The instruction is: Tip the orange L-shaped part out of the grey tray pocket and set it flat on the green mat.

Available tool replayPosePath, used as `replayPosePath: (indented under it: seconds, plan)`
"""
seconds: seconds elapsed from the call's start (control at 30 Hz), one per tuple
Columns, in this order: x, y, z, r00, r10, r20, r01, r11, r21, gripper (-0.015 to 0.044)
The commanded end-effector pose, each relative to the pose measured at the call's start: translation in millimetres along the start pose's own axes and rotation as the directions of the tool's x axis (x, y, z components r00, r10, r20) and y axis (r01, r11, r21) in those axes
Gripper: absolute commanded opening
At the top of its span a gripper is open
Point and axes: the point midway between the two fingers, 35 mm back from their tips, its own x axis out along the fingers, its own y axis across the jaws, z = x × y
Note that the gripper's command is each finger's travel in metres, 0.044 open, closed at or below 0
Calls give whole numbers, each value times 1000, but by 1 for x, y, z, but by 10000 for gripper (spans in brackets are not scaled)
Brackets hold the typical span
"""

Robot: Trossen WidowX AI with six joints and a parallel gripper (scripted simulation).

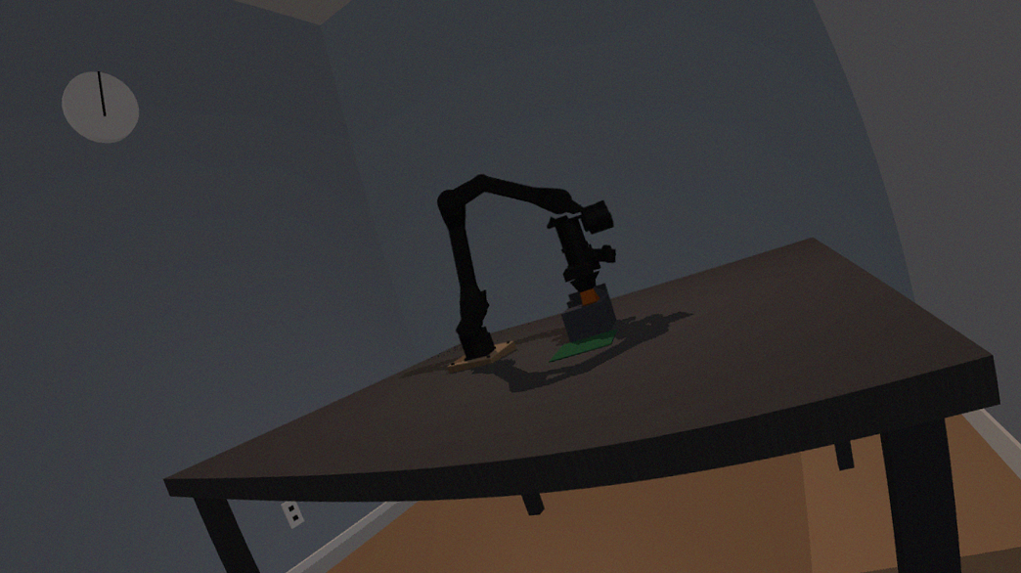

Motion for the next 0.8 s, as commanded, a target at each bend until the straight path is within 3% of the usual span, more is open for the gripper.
replayPosePath:
  seconds: [0.0, 0.77]
  plan:
    - [9, 0, -3, 1000, 0, -10, 0, 1000, -4, 180]
    - [13, 1, -1, 1000, 4, -3, -4, 1000, -2, 180]
